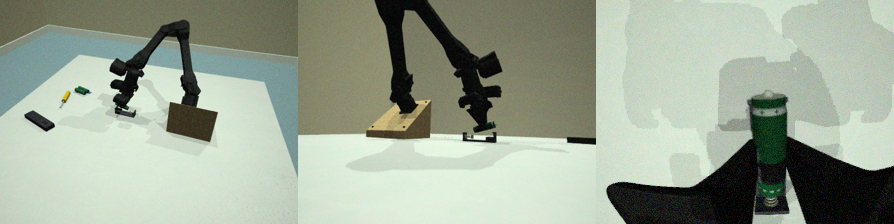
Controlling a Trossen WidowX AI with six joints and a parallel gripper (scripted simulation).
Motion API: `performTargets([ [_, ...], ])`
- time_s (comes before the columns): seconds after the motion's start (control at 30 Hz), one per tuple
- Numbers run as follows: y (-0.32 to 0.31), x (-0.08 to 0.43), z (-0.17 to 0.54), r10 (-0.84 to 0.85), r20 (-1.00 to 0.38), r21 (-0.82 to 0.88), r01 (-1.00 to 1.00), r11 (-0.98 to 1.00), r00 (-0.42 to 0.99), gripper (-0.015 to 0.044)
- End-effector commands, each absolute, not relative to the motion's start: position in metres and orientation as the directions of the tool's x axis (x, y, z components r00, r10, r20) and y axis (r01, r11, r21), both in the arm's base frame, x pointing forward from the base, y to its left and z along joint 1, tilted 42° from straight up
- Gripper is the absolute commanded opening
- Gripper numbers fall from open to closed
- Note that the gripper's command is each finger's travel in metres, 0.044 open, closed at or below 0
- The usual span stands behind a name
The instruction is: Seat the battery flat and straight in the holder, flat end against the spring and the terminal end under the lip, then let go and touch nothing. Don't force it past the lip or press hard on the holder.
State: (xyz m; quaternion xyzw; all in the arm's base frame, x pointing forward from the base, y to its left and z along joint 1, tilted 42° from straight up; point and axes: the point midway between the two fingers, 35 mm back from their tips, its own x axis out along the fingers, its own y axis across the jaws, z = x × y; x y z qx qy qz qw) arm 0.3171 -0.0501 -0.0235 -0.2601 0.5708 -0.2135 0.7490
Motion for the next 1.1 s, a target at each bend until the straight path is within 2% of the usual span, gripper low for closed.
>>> performTargets([
  [0.0,-0.051,0.317,-0.025,-0.609,-0.743,-0.629,0.019,0.777,0.277,0.0062],
  [1.07,-0.059,0.309,-0.036,-0.562,-0.695,-0.626,0.006,0.779,0.449,0.0062],
])
